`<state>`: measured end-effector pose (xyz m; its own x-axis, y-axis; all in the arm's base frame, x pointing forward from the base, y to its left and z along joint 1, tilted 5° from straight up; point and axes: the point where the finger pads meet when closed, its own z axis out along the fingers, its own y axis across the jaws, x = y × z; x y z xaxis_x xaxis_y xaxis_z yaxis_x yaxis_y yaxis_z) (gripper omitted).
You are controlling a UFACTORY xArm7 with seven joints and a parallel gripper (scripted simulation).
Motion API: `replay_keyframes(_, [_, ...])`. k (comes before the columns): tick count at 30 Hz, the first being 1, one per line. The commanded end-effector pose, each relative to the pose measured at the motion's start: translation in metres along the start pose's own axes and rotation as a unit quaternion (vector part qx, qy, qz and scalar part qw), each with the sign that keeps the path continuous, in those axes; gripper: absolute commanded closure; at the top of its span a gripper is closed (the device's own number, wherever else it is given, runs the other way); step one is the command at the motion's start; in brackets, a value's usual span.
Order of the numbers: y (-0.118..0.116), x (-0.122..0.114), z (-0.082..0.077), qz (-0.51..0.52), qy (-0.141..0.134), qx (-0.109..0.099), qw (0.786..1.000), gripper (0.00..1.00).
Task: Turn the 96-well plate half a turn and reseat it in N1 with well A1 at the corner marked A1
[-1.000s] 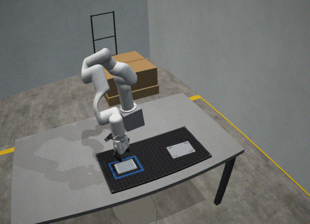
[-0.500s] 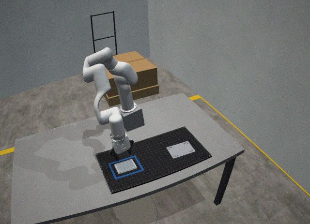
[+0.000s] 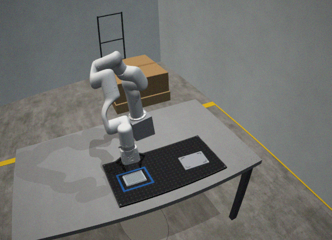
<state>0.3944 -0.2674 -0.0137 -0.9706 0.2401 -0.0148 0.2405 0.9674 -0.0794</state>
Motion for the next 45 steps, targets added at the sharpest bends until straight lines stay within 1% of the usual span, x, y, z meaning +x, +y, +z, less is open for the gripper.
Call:
replay_keyframes(1, [-0.0005, -0.0022, 0.0014, 0.078, -0.004, 0.006, 0.997, 0.00])
replay_keyframes(2, [-0.0005, -0.0022, 0.0014, 0.078, -0.004, 0.006, 0.997, 0.00])
replay_keyframes(8, [-0.0005, -0.0022, 0.0014, 0.178, -0.004, 0.006, 0.984, 0.00])
replay_keyframes(12, [-0.0005, -0.0022, 0.0014, 0.243, -0.005, 0.005, 0.970, 0.00])
replay_keyframes(17, [-0.0005, -0.0022, 0.0014, 0.323, -0.005, 0.005, 0.946, 0.00])
replay_keyframes(19, [-0.0005, -0.0022, 0.0014, 0.323, -0.005, 0.005, 0.946, 0.00])
replay_keyframes(20, [-0.0005, -0.0022, 0.0014, 0.338, -0.005, 0.005, 0.941, 0.00])
replay_keyframes(27, [-0.0005, -0.0023, 0.0014, 0.446, -0.006, 0.004, 0.895, 0.00])
replay_keyframes(34, [-0.0005, -0.0023, 0.0014, 0.547, -0.006, 0.003, 0.837, 0.00])
replay_keyframes(36, [-0.0005, -0.0023, 0.0014, 0.547, -0.006, 0.003, 0.837, 0.00])
replay_keyframes(40, [-0.0005, -0.0023, 0.0014, 0.601, -0.006, 0.003, 0.799, 0.00])
replay_keyframes(45, [-0.0005, -0.0023, 0.0014, 0.666, -0.007, 0.002, 0.746, 0.00])
